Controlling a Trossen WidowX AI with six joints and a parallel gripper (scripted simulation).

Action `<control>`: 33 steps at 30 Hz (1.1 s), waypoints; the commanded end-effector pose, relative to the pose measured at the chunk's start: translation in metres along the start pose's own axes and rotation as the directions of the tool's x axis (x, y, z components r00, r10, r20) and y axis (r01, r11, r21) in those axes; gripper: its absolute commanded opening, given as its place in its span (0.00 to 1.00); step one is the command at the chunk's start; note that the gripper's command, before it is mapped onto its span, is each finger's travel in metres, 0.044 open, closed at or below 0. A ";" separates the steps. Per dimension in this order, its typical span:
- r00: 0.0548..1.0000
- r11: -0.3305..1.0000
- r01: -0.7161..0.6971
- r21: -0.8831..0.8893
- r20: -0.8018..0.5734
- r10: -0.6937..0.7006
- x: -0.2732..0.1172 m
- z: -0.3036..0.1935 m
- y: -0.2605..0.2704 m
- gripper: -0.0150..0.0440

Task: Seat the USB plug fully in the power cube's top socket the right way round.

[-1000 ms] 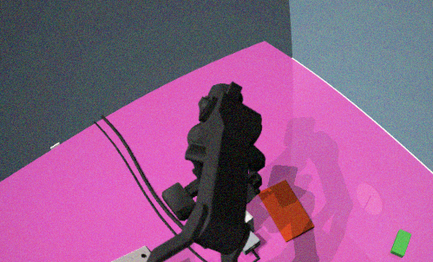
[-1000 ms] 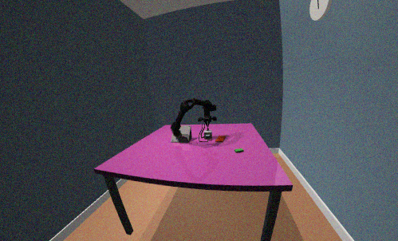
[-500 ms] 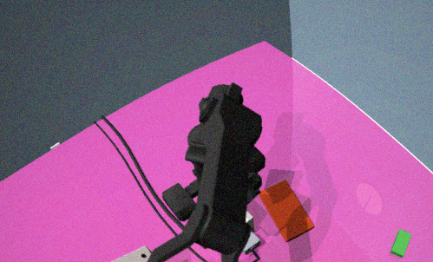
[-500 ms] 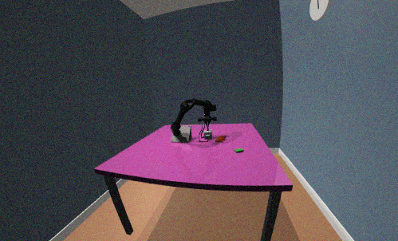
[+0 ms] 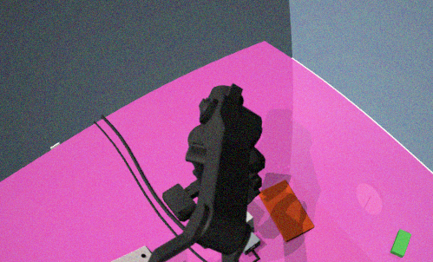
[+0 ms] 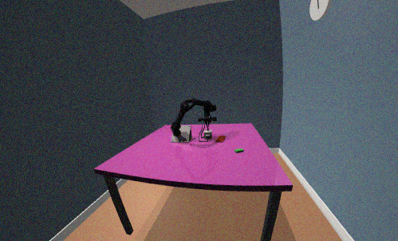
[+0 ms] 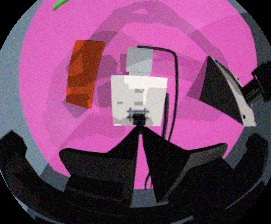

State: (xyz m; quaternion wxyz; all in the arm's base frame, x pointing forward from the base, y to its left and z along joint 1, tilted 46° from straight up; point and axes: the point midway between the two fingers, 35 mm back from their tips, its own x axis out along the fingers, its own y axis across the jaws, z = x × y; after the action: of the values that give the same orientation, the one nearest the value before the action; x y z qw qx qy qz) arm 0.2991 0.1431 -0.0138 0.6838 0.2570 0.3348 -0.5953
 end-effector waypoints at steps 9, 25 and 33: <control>1.000 1.000 -0.004 -0.004 0.000 0.004 0.001 0.000 0.001 0.25; 1.000 1.000 -0.004 -0.004 0.000 0.004 0.003 0.000 0.001 0.25; 1.000 1.000 -0.004 -0.004 0.000 0.004 0.004 0.000 0.001 0.25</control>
State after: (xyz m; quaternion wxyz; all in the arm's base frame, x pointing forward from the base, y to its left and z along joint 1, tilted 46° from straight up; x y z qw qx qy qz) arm 0.2994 0.1406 -0.0165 0.6834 0.2575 0.3354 -0.5951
